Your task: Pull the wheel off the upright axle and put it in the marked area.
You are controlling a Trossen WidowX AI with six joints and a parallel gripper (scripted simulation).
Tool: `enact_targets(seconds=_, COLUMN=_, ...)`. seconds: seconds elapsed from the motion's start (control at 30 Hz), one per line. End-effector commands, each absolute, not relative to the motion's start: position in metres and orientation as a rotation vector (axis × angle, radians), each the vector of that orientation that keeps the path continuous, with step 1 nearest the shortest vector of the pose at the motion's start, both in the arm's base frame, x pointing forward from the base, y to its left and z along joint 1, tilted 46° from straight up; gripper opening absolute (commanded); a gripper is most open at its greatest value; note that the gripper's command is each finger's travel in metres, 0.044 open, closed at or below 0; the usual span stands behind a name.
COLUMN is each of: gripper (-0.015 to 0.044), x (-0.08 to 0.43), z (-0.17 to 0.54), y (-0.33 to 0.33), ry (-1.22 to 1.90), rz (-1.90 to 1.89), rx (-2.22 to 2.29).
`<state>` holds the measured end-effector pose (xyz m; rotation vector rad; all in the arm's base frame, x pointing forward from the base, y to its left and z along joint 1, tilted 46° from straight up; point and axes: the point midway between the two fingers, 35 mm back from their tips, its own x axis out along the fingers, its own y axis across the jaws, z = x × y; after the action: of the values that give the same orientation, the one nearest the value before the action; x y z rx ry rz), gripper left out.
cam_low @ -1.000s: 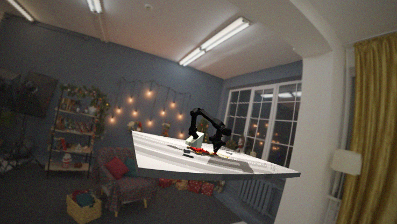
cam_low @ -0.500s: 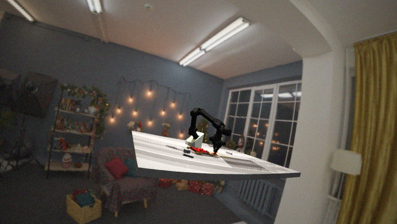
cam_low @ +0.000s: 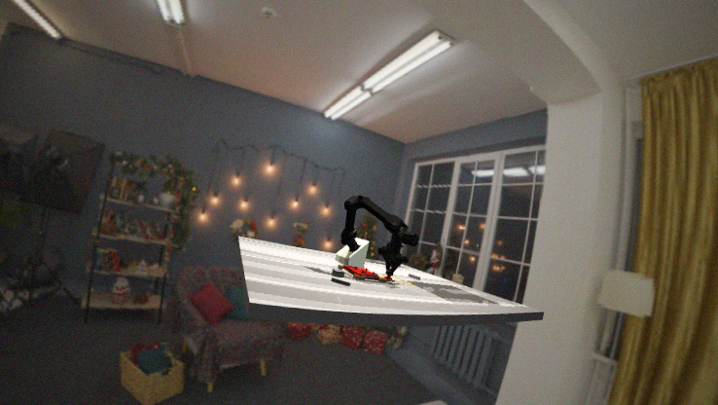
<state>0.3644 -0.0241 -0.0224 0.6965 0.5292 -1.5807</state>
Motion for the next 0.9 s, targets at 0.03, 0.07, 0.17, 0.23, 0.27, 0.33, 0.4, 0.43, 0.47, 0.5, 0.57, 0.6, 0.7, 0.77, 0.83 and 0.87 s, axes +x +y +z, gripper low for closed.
enact_targets(seconds=0.03, gripper=0.0000, x=0.3650, z=-0.0128, y=-0.0095, ry=0.537, rz=-1.553, rx=0.687)
enact_targets(seconds=0.07, gripper=0.0000, x=0.3650, z=-0.0126, y=-0.0093, ry=0.537, rz=-1.552, rx=0.687)
enact_targets(seconds=0.17, gripper=0.0000, x=0.3650, z=-0.0119, y=-0.0086, ry=0.537, rz=-1.552, rx=0.687)
enact_targets(seconds=0.23, gripper=0.0000, x=0.3650, z=-0.0115, y=-0.0081, ry=0.537, rz=-1.552, rx=0.687)
enact_targets(seconds=0.27, gripper=0.0000, x=0.3649, z=-0.0112, y=-0.0079, ry=0.537, rz=-1.552, rx=0.687)
enact_targets(seconds=0.33, gripper=0.0000, x=0.3649, z=-0.0108, y=-0.0074, ry=0.537, rz=-1.552, rx=0.686)
enact_targets(seconds=0.4, gripper=0.0000, x=0.3649, z=-0.0103, y=-0.0069, ry=0.537, rz=-1.552, rx=0.686)
enact_targets(seconds=0.43, gripper=0.0000, x=0.3649, z=-0.0101, y=-0.0067, ry=0.537, rz=-1.552, rx=0.686)
enact_targets(seconds=0.47, gripper=0.0000, x=0.3649, z=-0.0099, y=-0.0064, ry=0.537, rz=-1.551, rx=0.686)
enact_targets(seconds=0.5, gripper=0.0000, x=0.3649, z=-0.0096, y=-0.0062, ry=0.537, rz=-1.551, rx=0.686)
enact_targets(seconds=0.57, gripper=0.0000, x=0.3649, z=-0.0092, y=-0.0057, ry=0.538, rz=-1.551, rx=0.686)
enact_targets(seconds=0.6, gripper=0.0000, x=0.3649, z=-0.0089, y=-0.0055, ry=0.538, rz=-1.551, rx=0.685)
enact_targets(seconds=0.7, gripper=0.0000, x=0.3649, z=-0.0083, y=-0.0048, ry=0.538, rz=-1.551, rx=0.685)
enact_targets(seconds=0.77, gripper=0.0000, x=0.3649, z=-0.0078, y=-0.0043, ry=0.538, rz=-1.551, rx=0.685)
enact_targets(seconds=0.83, gripper=0.0000, x=0.3649, z=-0.0073, y=-0.0038, ry=0.538, rz=-1.551, rx=0.685)
enact_targets(seconds=0.87, gripper=0.0000, x=0.3649, z=-0.0071, y=-0.0036, ry=0.538, rz=-1.550, rx=0.685)
